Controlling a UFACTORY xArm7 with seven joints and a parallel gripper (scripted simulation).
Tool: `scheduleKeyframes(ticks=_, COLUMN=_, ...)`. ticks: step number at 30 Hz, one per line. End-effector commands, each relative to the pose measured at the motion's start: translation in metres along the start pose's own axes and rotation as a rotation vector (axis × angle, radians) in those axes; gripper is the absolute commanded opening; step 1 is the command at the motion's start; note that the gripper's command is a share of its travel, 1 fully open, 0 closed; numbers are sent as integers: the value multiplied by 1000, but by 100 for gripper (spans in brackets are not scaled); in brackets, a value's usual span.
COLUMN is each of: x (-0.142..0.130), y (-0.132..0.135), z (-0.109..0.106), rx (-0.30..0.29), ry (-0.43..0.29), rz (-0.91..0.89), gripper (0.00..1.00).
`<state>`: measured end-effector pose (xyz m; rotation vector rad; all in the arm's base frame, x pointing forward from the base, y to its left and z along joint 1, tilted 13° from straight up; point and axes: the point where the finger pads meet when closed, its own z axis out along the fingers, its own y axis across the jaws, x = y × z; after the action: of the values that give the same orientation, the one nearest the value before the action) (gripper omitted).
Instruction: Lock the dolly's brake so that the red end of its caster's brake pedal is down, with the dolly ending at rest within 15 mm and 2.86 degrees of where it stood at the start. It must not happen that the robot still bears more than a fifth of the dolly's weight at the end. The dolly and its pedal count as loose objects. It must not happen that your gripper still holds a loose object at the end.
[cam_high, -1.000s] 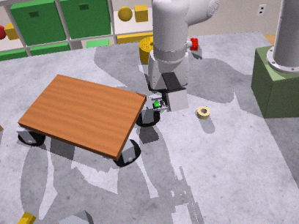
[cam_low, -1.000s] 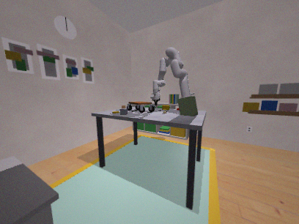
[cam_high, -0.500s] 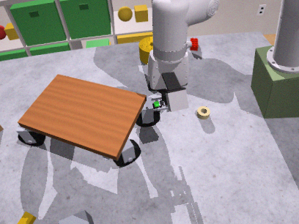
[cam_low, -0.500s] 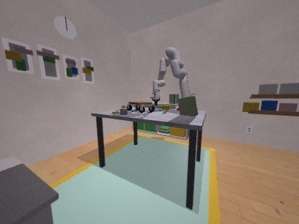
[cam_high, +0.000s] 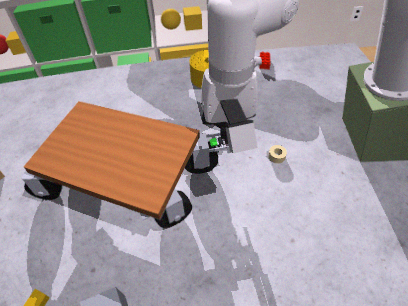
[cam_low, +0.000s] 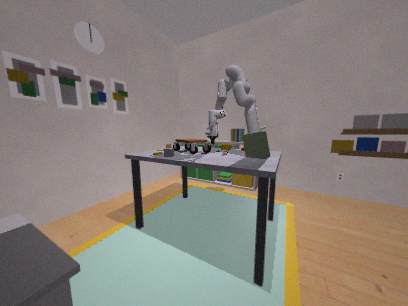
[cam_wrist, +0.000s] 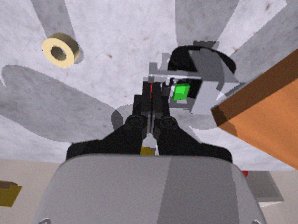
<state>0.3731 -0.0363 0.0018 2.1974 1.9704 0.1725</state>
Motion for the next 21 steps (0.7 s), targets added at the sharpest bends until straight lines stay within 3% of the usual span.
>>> scheduleKeyframes(ticks=1, x=0, y=1, z=1, rx=-2, ry=0, rz=0, gripper=0)
scheduleKeyframes(ticks=21, x=0, y=1, z=9, rx=-2, ry=0, rz=0, gripper=0)
